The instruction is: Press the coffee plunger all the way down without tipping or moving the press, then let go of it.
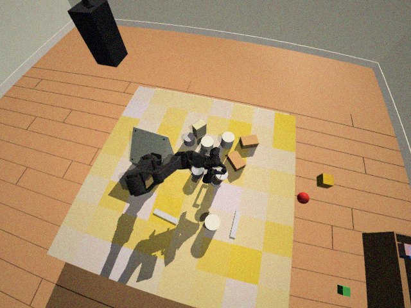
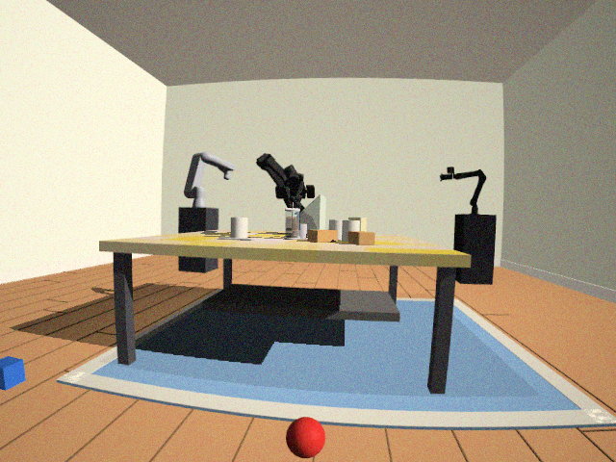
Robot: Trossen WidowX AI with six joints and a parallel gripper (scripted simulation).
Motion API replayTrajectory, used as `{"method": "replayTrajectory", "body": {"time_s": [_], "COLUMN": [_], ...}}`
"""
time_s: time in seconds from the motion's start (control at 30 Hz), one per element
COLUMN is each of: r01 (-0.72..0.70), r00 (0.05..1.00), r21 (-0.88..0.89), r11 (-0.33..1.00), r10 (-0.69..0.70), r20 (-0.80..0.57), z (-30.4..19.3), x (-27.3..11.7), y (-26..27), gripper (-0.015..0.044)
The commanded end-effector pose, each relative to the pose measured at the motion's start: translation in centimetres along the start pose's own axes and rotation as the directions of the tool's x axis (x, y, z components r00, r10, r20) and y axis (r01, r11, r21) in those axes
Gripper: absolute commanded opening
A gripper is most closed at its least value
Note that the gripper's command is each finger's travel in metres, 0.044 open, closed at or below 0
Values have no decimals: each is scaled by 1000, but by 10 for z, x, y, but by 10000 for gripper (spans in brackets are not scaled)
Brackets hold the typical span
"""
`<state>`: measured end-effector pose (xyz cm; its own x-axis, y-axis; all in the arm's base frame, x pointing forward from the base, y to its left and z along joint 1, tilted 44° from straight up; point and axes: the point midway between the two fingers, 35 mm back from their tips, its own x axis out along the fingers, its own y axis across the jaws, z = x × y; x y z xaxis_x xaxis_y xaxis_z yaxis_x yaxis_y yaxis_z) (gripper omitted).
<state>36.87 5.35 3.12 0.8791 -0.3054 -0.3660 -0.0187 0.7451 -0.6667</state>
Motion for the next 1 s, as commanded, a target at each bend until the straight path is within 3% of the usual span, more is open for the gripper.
{"method": "replayTrajectory", "body": {"time_s": [0.0,0.97], "r01": [5,5], "r00": [999,999], "r21": [-28,-27], "r11": [1000,1000], "r10": [-6,-7], "r20": [-52,-52], "z": [-18,-13], "x": [7,10], "y": [-1,1], "gripper": [119,119]}}
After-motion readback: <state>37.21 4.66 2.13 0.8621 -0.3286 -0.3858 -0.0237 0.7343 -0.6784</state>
